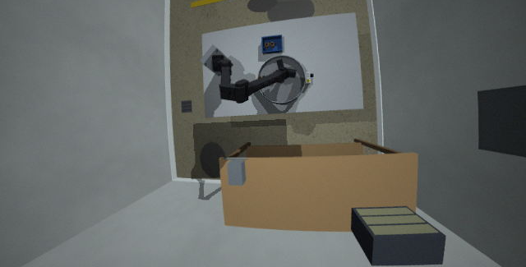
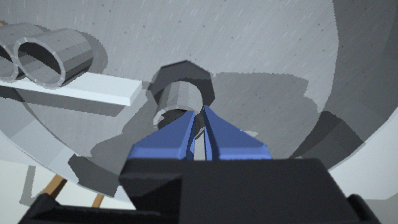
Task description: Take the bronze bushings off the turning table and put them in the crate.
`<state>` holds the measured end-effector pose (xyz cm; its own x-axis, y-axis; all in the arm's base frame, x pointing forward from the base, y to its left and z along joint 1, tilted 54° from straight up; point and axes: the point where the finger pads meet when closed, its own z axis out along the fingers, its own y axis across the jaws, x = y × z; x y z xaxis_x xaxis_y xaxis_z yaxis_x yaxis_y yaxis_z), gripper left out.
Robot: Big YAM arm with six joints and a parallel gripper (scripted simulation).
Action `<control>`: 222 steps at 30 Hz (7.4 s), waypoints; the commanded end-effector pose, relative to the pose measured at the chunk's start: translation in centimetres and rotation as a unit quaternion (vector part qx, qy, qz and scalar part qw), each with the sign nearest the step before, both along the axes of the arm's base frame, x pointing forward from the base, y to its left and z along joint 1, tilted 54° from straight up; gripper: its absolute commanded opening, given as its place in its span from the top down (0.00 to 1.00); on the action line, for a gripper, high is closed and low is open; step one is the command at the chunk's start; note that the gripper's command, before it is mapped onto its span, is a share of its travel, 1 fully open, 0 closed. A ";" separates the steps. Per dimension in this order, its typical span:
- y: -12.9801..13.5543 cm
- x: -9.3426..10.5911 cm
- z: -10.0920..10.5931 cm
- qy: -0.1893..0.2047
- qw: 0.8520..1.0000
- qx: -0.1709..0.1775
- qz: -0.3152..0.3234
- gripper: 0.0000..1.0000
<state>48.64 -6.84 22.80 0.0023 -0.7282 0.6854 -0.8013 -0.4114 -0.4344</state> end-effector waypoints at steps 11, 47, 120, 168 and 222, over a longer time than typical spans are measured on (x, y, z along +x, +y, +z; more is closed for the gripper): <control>0.0 0.4 0.5 -0.007 1.000 -0.002 0.005 1.00; -0.1 0.5 0.4 -0.006 1.000 -0.002 0.005 1.00; -0.4 0.9 0.0 -0.006 1.000 -0.002 0.005 0.80; 1.7 -2.3 1.6 0.006 1.000 0.001 -0.005 0.80; 2.3 -2.0 3.1 -0.011 1.000 0.004 0.001 0.80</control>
